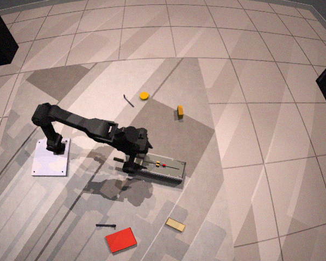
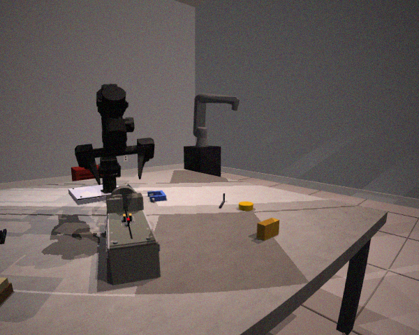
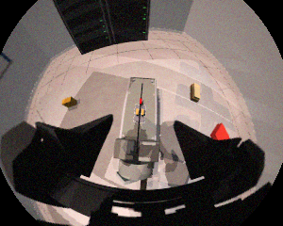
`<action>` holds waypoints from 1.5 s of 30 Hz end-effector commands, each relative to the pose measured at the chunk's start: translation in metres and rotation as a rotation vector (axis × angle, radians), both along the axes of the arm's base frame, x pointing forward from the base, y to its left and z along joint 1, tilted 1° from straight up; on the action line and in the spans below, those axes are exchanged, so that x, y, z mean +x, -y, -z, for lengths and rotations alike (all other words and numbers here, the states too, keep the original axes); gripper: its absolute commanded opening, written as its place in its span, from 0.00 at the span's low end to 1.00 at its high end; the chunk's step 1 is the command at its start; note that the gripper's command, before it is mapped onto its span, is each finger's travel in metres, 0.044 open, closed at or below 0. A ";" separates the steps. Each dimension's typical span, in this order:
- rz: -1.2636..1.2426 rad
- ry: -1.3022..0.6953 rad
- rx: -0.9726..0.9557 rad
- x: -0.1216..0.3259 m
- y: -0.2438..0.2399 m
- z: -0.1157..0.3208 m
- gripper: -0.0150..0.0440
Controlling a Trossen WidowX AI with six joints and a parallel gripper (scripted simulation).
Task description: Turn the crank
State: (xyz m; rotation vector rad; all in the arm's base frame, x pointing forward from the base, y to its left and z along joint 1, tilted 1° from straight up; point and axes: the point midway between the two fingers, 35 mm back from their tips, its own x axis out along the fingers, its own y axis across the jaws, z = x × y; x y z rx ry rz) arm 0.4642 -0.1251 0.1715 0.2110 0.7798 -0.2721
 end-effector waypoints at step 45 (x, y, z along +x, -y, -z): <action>-0.003 0.001 -0.078 -0.124 -0.029 0.026 1.00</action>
